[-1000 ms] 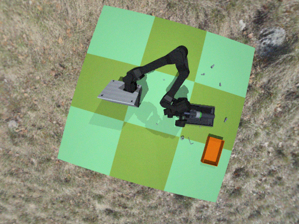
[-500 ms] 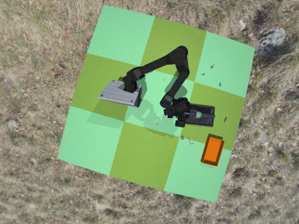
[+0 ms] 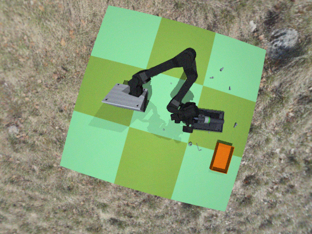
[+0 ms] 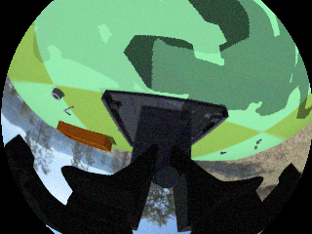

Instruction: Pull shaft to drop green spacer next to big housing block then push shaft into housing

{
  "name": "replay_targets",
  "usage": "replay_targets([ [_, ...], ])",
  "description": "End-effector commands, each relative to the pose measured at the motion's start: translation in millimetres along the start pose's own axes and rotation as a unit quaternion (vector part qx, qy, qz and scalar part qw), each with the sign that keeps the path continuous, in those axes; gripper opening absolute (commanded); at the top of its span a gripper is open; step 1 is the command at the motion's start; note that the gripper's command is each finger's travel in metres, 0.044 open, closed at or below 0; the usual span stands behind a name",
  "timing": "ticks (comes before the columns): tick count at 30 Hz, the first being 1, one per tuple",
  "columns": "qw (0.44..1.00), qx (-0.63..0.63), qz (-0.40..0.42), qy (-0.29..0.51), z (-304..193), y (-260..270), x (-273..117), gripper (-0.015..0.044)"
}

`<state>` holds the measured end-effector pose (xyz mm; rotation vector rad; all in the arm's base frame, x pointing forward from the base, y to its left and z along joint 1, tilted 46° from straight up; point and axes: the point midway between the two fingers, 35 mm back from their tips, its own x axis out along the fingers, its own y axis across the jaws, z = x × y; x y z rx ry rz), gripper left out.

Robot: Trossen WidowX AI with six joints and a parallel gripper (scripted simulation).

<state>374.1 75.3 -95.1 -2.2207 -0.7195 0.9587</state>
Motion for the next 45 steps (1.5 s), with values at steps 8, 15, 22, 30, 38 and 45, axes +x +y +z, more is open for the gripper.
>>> replay_targets([
  [8,1.0,0.001,0.0,0.0,7.0,-0.3,-6.8,0.0],
  [15,1.0,0.001,0.0,0.0,11.0,-0.3,-10.7,0.0],
  [22,1.0,0.001,0.0,0.0,9.5,-0.3,-9.3,0.0],
  [30,1.0,0.001,0.0,0.0,10.0,-0.3,-9.8,0.0],
  [38,1.0,0.001,0.0,0.0,10.5,-0.3,-10.3,0.0],
  [45,1.0,0.001,0.0,0.0,11.0,-0.3,-10.7,0.0],
])
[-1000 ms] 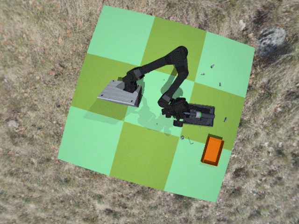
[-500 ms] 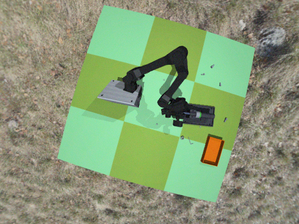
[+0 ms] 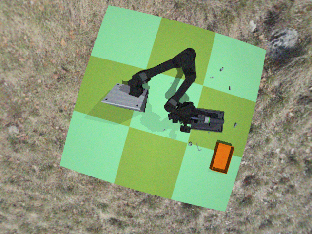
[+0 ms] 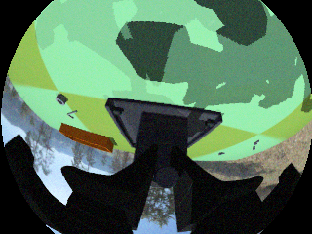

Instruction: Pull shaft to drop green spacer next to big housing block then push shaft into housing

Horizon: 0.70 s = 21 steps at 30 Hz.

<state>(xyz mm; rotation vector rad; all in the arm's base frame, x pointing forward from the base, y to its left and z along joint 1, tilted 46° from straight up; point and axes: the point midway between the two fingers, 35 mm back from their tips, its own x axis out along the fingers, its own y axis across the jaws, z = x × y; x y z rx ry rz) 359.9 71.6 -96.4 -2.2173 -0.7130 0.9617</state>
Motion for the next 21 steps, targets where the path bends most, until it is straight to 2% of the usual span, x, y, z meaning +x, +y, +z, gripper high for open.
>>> replay_targets([
  [1,1.0,-0.002,-0.001,0.0,0.5,-0.3,-0.5,0.0],
  [21,1.0,-0.002,-0.001,0.0,1.7,-0.3,-1.7,0.0],
])
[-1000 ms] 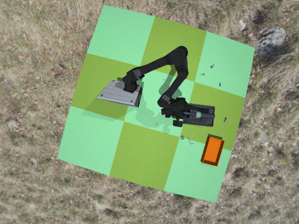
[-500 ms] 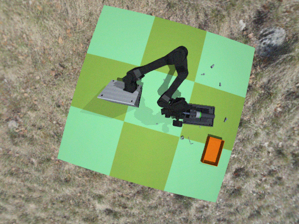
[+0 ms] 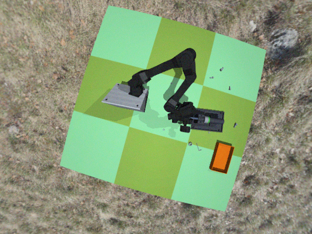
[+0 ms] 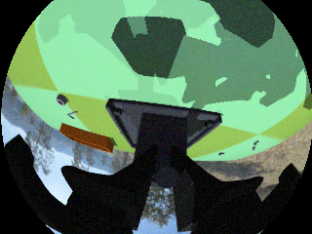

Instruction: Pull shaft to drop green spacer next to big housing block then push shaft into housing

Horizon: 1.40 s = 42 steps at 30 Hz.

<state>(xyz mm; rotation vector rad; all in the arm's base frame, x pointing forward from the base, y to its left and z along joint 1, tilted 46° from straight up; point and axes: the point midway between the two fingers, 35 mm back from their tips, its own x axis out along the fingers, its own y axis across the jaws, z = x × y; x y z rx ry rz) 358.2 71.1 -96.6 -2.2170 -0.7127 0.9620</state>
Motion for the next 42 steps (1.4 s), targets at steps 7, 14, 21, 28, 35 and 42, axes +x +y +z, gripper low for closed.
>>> replay_targets([
  [7,1.0,-0.002,-0.001,0.0,0.9,-0.4,-0.8,0.0],
  [14,1.0,-0.002,-0.001,0.0,1.4,-0.3,-1.3,0.0],
  [21,1.0,-0.002,-0.001,0.0,1.7,-0.3,-1.7,0.0],
  [28,1.0,-0.002,-0.001,0.0,2.2,-0.3,-2.1,0.0],
  [35,1.0,-0.002,-0.001,0.0,2.6,-0.3,-2.6,0.0],
  [42,1.0,-0.002,-0.001,0.0,3.1,-0.3,-3.0,0.0],
])
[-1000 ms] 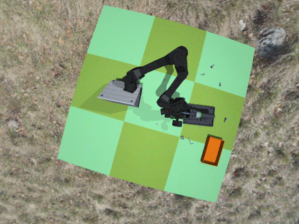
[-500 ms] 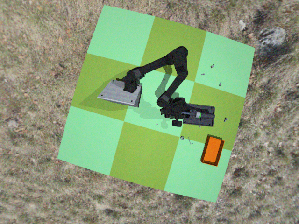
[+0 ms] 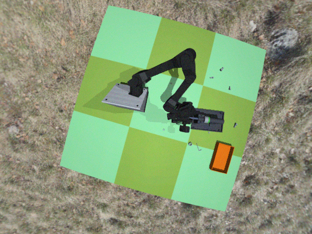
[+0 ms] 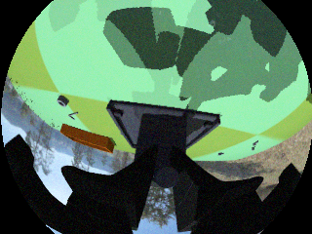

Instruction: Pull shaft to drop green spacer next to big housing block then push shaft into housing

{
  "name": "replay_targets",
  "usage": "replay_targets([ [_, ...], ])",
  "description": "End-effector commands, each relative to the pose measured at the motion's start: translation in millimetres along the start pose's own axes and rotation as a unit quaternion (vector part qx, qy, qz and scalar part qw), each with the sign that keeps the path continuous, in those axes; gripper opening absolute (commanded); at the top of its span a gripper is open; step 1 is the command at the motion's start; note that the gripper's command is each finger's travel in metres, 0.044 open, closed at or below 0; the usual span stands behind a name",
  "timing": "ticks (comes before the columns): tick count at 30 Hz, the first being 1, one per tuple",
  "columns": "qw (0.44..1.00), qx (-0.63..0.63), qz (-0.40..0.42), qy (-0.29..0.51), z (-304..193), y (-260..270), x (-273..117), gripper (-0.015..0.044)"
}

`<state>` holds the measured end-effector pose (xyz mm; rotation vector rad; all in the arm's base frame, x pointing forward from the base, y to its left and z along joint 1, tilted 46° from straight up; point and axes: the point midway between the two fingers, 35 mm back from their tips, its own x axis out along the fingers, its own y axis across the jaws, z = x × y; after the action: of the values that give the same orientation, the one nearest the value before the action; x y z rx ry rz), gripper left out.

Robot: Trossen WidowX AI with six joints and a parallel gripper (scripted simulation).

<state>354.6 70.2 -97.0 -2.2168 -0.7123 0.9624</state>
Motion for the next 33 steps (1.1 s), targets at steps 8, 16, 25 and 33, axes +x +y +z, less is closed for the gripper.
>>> replay_targets([
  [8,1.0,-0.002,-0.002,0.0,1.0,-0.4,-1.0,0.0],
  [16,1.0,-0.002,-0.002,0.0,1.5,-0.4,-1.5,0.0],
  [25,1.0,-0.002,-0.002,0.0,2.0,-0.4,-1.9,0.0],
  [33,1.0,-0.002,-0.002,0.0,2.5,-0.4,-2.4,0.0],
])
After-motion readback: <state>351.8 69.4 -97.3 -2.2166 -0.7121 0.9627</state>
